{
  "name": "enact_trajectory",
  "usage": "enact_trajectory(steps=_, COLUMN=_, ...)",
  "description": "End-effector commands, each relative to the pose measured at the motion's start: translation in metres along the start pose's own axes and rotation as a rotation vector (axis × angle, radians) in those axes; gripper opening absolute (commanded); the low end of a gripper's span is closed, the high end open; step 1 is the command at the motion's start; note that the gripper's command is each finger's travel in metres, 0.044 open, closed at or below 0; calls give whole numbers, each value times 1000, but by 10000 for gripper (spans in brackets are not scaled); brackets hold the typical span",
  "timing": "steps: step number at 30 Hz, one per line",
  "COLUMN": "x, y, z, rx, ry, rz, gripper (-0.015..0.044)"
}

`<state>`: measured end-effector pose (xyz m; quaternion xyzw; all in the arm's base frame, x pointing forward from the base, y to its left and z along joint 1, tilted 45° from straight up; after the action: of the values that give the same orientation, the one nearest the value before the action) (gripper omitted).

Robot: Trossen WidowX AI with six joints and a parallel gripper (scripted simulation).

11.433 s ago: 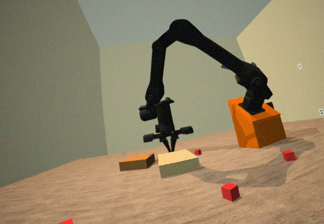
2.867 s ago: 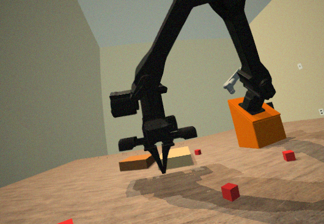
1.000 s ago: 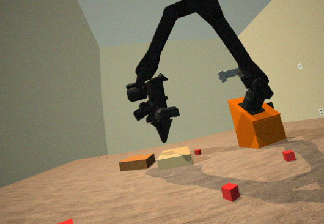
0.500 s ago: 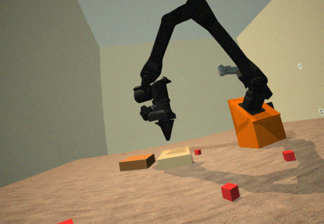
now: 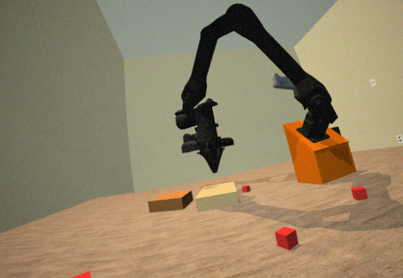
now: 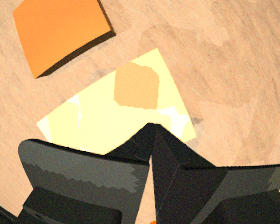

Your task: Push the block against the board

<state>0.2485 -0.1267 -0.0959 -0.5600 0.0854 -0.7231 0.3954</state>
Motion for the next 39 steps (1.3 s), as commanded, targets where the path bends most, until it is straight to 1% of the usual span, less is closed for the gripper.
enact_trajectory(steps=1, x=0, y=4, z=-12, rx=-153, ry=0, rz=-3, gripper=0)
enact_trajectory(steps=24, x=-9, y=14, z=-68, rx=-932, ry=0, rz=26, gripper=0)
enact_trajectory(steps=31, x=-9, y=14, z=-69, rx=-954, ry=0, rz=28, gripper=0)
enact_trajectory(steps=33, x=-22, y=15, z=-68, rx=-954, ry=0, rz=27, gripper=0)
enact_trajectory(steps=35, x=-53, y=14, z=-68, rx=-953, ry=1, rz=29, gripper=0)
enact_trajectory(steps=36, x=-62, y=13, z=-68, rx=-953, ry=1, rz=30, gripper=0)
enact_trajectory(steps=39, x=-65, y=12, z=-68, rx=-953, ry=1, rz=30, gripper=0)
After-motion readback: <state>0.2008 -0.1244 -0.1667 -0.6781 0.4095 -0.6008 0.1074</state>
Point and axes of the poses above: the point midway between the two fingers, 35 mm back from their tips, its own x axis back along the fingers, its own z axis across the jaws, y = z × x, the point moved 2 cm from there along x, back along the fingers, and after that the axes turned 7 degrees about -x, right-handed, at the moved point
